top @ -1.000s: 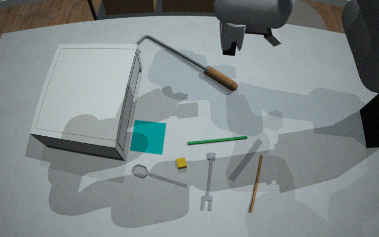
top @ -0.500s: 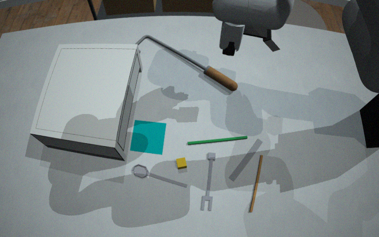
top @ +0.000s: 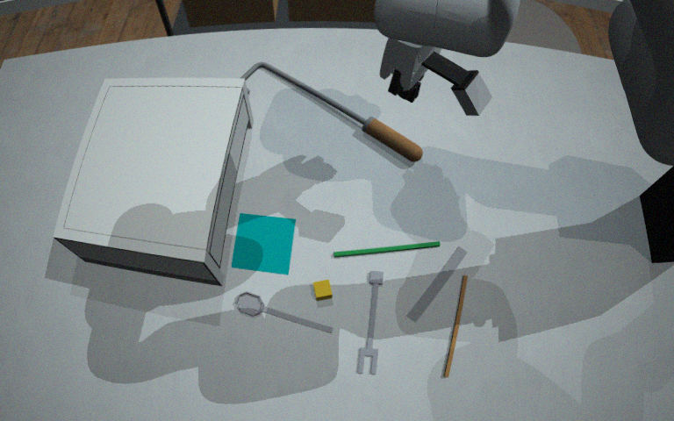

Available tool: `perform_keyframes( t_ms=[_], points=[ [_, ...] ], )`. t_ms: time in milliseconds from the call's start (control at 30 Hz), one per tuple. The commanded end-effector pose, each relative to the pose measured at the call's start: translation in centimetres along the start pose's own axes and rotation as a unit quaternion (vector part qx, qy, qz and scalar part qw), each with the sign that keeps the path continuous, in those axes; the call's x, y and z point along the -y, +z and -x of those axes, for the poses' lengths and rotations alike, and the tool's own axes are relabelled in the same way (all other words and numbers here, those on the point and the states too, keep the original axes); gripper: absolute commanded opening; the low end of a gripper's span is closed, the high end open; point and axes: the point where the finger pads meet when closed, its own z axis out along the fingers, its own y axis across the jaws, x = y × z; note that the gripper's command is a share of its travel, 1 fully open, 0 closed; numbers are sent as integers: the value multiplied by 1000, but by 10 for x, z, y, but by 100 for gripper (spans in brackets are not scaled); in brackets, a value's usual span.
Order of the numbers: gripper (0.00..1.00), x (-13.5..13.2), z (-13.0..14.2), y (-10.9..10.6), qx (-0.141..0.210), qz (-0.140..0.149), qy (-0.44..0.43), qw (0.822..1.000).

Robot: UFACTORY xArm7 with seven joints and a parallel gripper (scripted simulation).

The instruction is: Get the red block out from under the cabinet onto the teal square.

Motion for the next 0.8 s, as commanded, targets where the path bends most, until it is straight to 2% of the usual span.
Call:
perform_keyframes(
  t_ms=[0,367,400,767],
  points=[
    [0,0,1,-1,-3,-1,1,1000],
    [0,0,1,-1,-3,-1,1,1000],
    [58,0,1,-1,-3,-1,1,1000],
    [58,0,1,-1,-3,-1,1,1000]
  ],
)
